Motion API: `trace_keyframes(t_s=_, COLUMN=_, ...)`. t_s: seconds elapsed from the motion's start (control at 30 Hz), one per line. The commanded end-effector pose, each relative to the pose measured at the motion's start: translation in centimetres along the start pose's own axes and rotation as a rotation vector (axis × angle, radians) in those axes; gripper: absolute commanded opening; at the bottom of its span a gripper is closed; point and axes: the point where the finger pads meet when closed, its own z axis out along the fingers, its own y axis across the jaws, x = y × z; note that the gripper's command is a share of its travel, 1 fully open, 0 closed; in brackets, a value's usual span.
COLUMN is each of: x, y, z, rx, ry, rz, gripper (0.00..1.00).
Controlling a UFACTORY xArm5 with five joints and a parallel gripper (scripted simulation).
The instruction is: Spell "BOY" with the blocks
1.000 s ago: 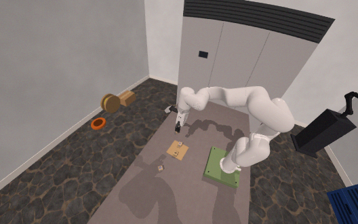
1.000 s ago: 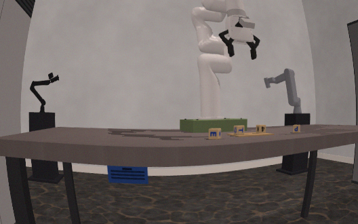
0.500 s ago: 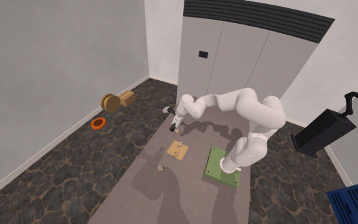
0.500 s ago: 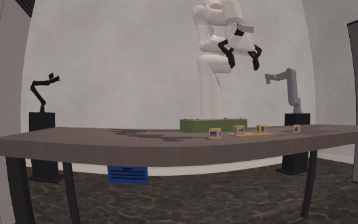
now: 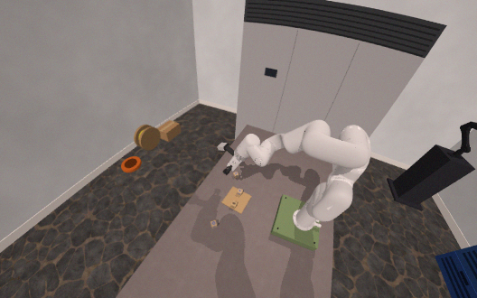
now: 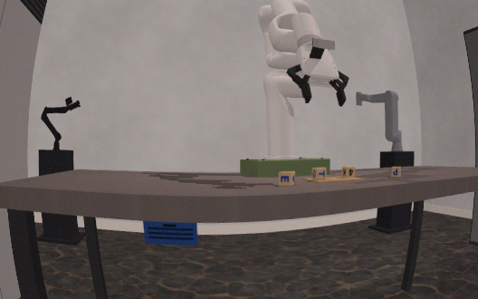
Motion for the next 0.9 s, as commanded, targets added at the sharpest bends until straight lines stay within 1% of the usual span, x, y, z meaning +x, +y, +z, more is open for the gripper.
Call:
trace_keyframes(t_s=0.0, x=0.6, y=1.1, z=1.8, rx=-0.015, ry=0.107, rz=0.007, gripper=1.0)
trace_keyframes(t_s=0.07, x=0.6, y=1.1, z=1.8, rx=-0.015, ry=0.107, rz=0.007, gripper=1.0)
trace_keyframes(t_s=0.1, x=0.6, y=1.4, z=2.2, rx=-0.021, ry=0.14, rz=0.009, gripper=1.0)
trace_keyframes(t_s=0.17, x=0.6, y=1.4, z=2.2, rx=-0.021, ry=0.14, rz=0.009, gripper=1.0)
trace_keyframes(t_s=0.2, x=0.5, y=1.8, z=2.6, rx=-0.027, ry=0.171, rz=0.011, gripper=1.0)
trace_keyframes(t_s=0.3, x=0.5, y=1.8, z=2.6, rx=-0.027, ry=0.171, rz=0.011, gripper=1.0)
trace_keyframes(t_s=0.37, x=0.3, y=2.5, z=3.1, rx=-0.04, ry=0.232, rz=0.015, gripper=1.0)
trace_keyframes(t_s=0.43, x=0.3, y=2.5, z=3.1, rx=-0.04, ry=0.232, rz=0.015, gripper=1.0)
trace_keyframes(t_s=0.47, x=0.2, y=2.8, z=3.3, rx=-0.047, ry=0.261, rz=0.017, gripper=1.0)
trace_keyframes(t_s=0.53, x=0.2, y=2.8, z=3.3, rx=-0.047, ry=0.261, rz=0.017, gripper=1.0)
trace_keyframes(t_s=0.57, x=0.0, y=3.1, z=3.4, rx=-0.053, ry=0.289, rz=0.018, gripper=1.0)
trace_keyframes(t_s=0.6, x=0.0, y=3.1, z=3.4, rx=-0.053, ry=0.289, rz=0.018, gripper=1.0)
trace_keyframes(t_s=0.63, x=-0.1, y=3.4, z=3.5, rx=-0.06, ry=0.317, rz=0.02, gripper=1.0)
trace_keyframes(t_s=0.7, x=-0.1, y=3.4, z=3.5, rx=-0.06, ry=0.317, rz=0.02, gripper=1.0)
trace_keyframes(t_s=0.73, x=-0.3, y=3.7, z=3.6, rx=-0.066, ry=0.343, rz=0.021, gripper=1.0)
trace_keyframes(t_s=0.77, x=-0.3, y=3.7, z=3.6, rx=-0.066, ry=0.343, rz=0.021, gripper=1.0)
trace_keyframes(t_s=0.8, x=-0.5, y=4.0, z=3.6, rx=-0.073, ry=0.369, rz=0.022, gripper=1.0)
trace_keyframes(t_s=0.87, x=-0.5, y=4.0, z=3.6, rx=-0.073, ry=0.369, rz=0.022, gripper=1.0)
